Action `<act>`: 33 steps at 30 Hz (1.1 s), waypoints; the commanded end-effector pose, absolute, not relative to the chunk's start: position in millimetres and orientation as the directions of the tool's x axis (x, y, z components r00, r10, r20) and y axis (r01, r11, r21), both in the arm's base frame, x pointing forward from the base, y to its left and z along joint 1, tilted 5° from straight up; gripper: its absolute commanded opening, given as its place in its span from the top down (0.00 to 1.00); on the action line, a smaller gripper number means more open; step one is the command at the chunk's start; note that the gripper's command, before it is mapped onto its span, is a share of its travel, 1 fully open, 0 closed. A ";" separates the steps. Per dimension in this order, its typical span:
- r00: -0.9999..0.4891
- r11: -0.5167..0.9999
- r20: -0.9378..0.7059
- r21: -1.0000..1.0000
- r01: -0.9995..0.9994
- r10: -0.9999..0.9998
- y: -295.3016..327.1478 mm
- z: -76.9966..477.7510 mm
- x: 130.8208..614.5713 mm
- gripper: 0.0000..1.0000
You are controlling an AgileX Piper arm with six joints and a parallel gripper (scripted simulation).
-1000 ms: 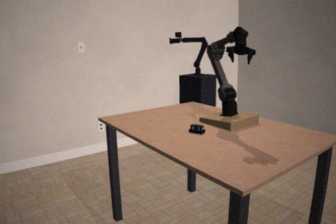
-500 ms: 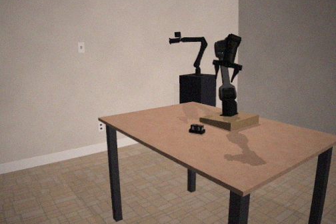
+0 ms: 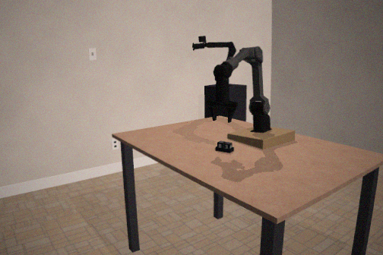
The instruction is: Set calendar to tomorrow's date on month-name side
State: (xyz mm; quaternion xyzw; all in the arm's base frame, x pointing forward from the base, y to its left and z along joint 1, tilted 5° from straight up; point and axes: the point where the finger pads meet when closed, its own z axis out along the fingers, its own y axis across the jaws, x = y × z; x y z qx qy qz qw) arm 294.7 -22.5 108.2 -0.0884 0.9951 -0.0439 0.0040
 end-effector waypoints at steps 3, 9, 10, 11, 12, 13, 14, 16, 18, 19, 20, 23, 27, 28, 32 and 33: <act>-0.985 0.982 0.003 -0.080 -0.171 -0.171 -24.5 107.4 294.5 0.00; -0.985 0.982 0.004 -0.080 -0.170 -0.170 -24.8 107.0 294.4 0.00; -0.985 0.982 0.004 -0.080 -0.170 -0.170 -24.8 107.0 294.4 0.00; -0.985 0.982 0.004 -0.080 -0.170 -0.170 -24.8 107.0 294.4 0.00; -0.985 0.982 0.004 -0.080 -0.170 -0.170 -24.8 107.0 294.4 0.00; -0.985 0.982 0.004 -0.080 -0.170 -0.170 -24.8 107.0 294.4 0.00; -0.985 0.982 0.004 -0.080 -0.171 -0.171 -24.8 107.0 294.4 0.00; -0.984 0.981 0.005 -0.080 -0.179 -0.179 -24.8 106.7 294.4 0.00; -0.979 0.976 0.008 -0.080 -0.203 -0.203 -24.8 105.6 294.3 0.00; -0.975 0.972 0.011 -0.079 -0.223 -0.223 -24.8 104.8 294.1 0.00; -0.969 0.965 0.014 -0.079 -0.249 -0.248 -24.9 103.8 294.0 0.00; -0.960 0.957 0.017 -0.078 -0.281 -0.280 -24.9 102.9 294.1 0.00; -0.886 0.883 0.033 -0.073 -0.463 -0.462 -25.2 98.2 294.3 0.00; -0.856 0.853 0.037 -0.070 -0.518 -0.516 -25.2 96.7 294.4 0.00; -0.673 0.670 0.055 -0.057 -0.740 -0.738 -25.4 90.2 294.6 0.00; -0.669 0.667 0.056 -0.056 -0.743 -0.741 -25.4 90.1 294.6 0.00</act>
